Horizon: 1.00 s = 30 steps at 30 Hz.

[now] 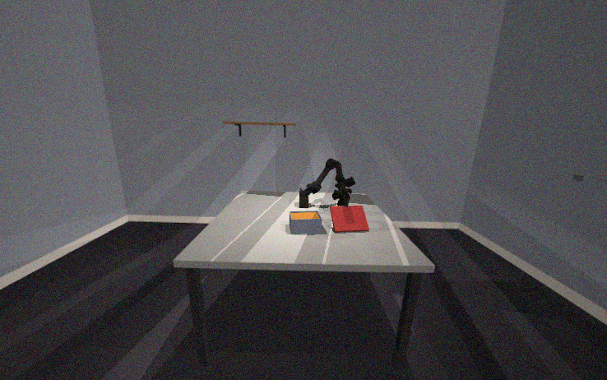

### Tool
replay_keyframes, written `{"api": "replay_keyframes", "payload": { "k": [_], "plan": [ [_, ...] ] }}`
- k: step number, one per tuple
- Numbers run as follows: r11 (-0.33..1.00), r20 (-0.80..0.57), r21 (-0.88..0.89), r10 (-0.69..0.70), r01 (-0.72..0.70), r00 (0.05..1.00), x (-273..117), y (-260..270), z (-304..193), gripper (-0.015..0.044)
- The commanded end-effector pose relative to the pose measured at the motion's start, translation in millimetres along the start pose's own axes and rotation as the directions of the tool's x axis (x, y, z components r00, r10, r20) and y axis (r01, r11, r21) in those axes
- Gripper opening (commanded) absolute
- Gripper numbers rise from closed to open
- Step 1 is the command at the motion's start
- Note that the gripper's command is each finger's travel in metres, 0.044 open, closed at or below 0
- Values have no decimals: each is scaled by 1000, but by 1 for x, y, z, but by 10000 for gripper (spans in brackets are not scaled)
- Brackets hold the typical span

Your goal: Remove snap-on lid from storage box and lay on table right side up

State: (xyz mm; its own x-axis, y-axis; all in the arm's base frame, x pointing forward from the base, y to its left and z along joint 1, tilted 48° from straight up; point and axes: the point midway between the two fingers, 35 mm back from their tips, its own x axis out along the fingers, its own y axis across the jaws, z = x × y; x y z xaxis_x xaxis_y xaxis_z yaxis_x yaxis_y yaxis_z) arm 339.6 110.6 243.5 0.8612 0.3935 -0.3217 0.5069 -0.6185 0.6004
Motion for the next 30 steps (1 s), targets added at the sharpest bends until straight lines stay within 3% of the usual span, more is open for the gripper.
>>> {"api": "replay_keyframes", "payload": {
  "k": [1,30],
  "plan": [
    [1000,4,3,-16,16,1000,4,-8,2,0],
    [1000,3,4,-16,16,1000,18,-26,2,0]
  ]
}}
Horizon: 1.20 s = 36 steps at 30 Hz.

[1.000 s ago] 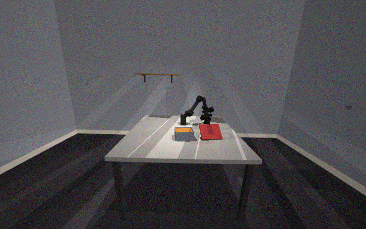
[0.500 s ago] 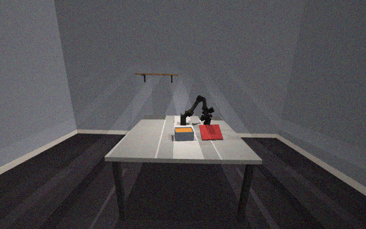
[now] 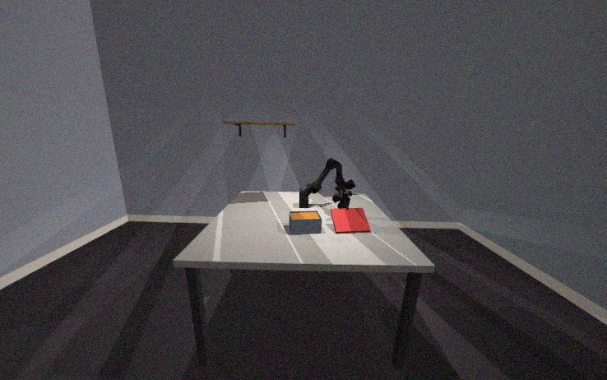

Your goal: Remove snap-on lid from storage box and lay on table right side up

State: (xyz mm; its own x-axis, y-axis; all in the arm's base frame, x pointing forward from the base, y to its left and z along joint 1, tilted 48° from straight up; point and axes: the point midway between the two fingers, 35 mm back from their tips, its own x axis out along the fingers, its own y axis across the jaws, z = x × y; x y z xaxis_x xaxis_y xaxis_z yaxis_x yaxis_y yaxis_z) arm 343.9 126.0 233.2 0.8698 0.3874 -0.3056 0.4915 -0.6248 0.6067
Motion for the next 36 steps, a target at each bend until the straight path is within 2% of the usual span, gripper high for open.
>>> {"api": "replay_keyframes", "payload": {
  "k": [1,36],
  "plan": [
    [999,10,5,-34,34,999,6,-13,5,0],
    [999,10,6,-34,34,999,23,-36,5,0]
  ]
}}
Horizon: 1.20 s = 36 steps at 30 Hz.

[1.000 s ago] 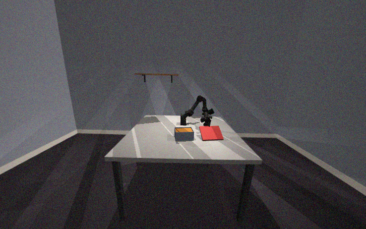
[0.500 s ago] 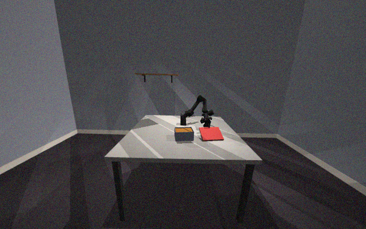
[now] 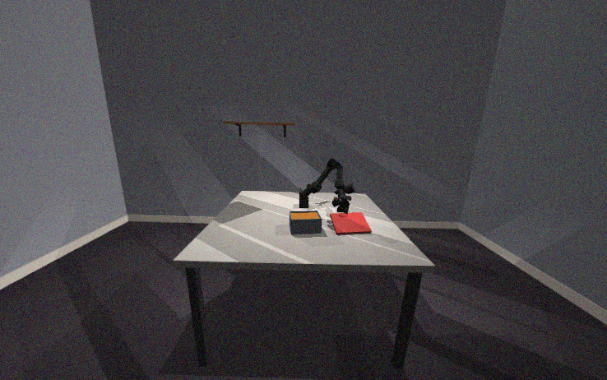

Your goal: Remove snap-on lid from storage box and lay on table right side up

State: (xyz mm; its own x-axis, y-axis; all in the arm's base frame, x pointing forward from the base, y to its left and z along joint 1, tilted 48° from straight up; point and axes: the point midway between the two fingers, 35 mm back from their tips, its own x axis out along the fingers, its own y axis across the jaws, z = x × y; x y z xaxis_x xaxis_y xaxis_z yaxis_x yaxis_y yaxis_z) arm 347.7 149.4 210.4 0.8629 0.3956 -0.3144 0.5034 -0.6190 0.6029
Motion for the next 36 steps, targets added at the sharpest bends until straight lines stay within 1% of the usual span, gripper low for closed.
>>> {"api": "replay_keyframes", "payload": {
  "k": [1,2,3,12,13,14,20,21,36],
  "plan": [
    [1000,9,7,-20,20,1000,4,-10,4,0],
    [1000,9,7,-20,20,1000,5,-10,4,0],
    [1000,2,1,-5,5,1000,1,-1,0,26],
    [1000,9,7,-20,20,1000,1,0,-1,263],
    [1000,9,7,-20,20,1000,1,0,-1,275],
    [1000,9,7,-20,20,1000,1,0,-1,275],
    [1000,9,7,-20,20,1000,-8,-9,2,433],
    [1000,9,7,-20,20,1000,-9,-10,2,440],
    [1000,10,8,-21,21,1000,-32,-29,1,440]
  ]
}}
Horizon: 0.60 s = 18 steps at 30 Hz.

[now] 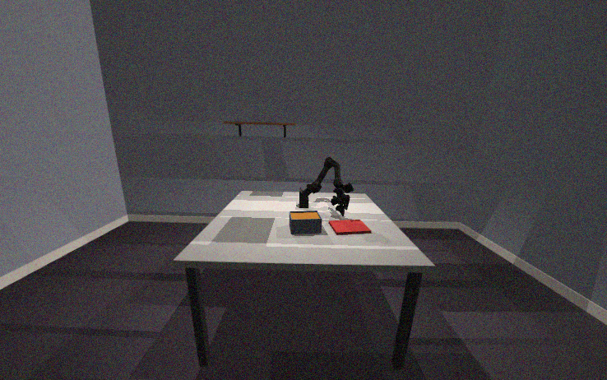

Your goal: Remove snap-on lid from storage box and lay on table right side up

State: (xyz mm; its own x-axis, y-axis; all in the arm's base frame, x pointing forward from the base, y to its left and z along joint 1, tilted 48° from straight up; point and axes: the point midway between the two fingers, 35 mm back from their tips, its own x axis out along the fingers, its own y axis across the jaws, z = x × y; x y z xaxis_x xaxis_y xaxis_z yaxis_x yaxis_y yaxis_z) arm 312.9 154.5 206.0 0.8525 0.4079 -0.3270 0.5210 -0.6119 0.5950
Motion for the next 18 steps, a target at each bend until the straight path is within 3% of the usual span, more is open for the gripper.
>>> {"api": "replay_keyframes", "payload": {
  "k": [1,18],
  "plan": [
    [1000,9,7,-1,0,1000,-7,-7,3,440],
    [1000,9,8,-1,1,1000,-27,-18,0,440]
  ]
}}
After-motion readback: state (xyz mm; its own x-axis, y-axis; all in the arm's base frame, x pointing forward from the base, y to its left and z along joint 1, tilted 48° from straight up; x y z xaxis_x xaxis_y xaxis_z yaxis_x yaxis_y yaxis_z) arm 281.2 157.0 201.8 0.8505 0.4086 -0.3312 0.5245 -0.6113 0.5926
